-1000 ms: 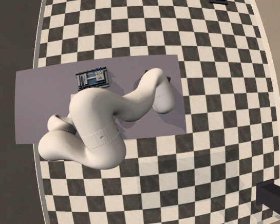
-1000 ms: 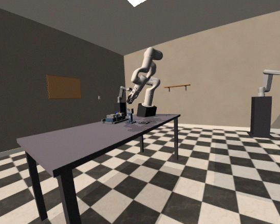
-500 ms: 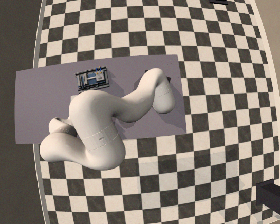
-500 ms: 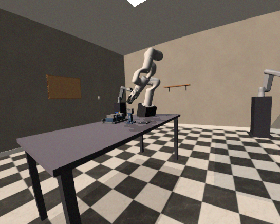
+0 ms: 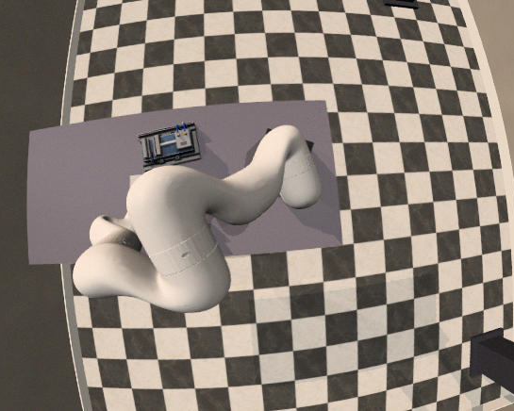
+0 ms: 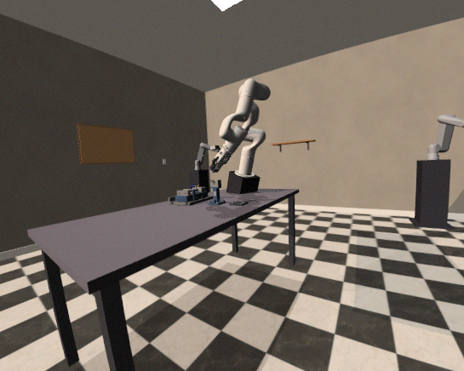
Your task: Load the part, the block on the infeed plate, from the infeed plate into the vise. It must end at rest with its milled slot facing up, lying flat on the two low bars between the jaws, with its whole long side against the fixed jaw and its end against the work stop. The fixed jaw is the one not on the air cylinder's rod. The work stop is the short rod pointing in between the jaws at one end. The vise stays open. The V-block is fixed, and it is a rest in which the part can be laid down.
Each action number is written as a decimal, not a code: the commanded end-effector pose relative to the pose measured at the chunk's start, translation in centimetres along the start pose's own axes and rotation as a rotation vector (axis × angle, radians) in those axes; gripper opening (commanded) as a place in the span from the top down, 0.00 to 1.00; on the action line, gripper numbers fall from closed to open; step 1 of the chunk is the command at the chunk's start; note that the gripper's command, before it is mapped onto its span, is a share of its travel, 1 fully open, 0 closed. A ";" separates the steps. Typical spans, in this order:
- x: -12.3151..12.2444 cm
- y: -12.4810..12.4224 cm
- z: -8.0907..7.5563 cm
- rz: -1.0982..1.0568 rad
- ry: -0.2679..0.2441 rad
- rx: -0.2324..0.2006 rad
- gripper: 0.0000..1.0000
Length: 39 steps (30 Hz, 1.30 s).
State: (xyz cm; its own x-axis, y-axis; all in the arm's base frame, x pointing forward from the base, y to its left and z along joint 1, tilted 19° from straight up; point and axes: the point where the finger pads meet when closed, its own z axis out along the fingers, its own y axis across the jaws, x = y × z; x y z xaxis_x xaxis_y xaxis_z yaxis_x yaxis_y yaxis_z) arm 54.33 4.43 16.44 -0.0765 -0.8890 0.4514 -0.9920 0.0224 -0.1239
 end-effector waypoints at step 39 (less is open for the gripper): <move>-0.9 -0.1 0.8 0.001 0.000 0.001 1.00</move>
State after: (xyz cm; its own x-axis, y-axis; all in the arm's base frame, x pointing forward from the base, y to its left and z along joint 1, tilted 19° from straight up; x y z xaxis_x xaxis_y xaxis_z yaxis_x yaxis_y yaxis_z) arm 54.46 4.75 15.46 -0.0765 -0.8890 0.4514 -0.9920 0.0224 -0.1239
